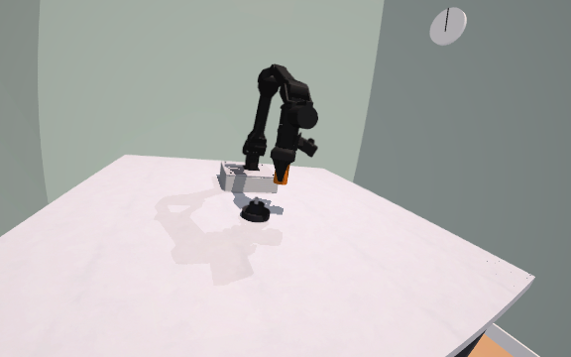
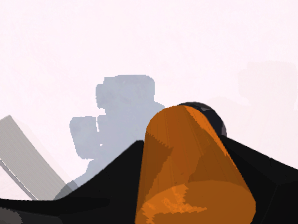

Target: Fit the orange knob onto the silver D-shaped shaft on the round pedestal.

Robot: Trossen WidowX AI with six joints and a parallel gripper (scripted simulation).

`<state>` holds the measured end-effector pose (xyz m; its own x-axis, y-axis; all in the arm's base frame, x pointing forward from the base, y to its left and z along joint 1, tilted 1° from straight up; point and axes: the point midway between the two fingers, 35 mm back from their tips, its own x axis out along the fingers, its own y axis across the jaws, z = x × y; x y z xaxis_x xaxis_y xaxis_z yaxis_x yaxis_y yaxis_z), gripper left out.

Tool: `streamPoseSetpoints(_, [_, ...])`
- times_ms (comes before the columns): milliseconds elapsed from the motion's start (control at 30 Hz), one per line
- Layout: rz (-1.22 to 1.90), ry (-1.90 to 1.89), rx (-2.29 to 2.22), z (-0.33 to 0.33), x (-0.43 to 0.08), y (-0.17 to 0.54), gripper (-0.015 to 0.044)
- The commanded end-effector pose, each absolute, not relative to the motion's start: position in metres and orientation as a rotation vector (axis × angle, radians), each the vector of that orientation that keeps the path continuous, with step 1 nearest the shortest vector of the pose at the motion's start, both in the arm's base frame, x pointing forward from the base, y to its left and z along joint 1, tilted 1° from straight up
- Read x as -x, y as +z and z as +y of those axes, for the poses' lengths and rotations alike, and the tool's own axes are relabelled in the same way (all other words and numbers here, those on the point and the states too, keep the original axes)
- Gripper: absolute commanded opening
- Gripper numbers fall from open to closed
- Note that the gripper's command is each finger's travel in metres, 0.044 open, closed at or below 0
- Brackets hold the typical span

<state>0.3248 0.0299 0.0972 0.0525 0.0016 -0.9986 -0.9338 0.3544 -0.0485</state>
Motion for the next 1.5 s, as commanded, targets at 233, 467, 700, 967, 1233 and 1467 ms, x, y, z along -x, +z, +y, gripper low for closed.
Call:
streamPoseSetpoints(233, [1.315, 0.916, 0.958, -0.003, -0.329, 0.085, 0.0000])
streamPoseSetpoints(467, [1.315, 0.916, 0.962, -0.025, -0.331, 0.078, 0.0000])
streamPoseSetpoints(700, [1.325, 0.895, 0.941, -0.033, -0.331, 0.076, 0.0000])
streamPoseSetpoints(967, [1.393, 0.730, 0.768, -0.033, -0.332, 0.076, 0.0000])
streamPoseSetpoints(1233, [1.449, 0.553, 0.582, -0.032, -0.333, 0.076, 0.0000])
streamPoseSetpoints(1467, [1.484, 0.401, 0.422, -0.031, -0.333, 0.076, 0.0000])
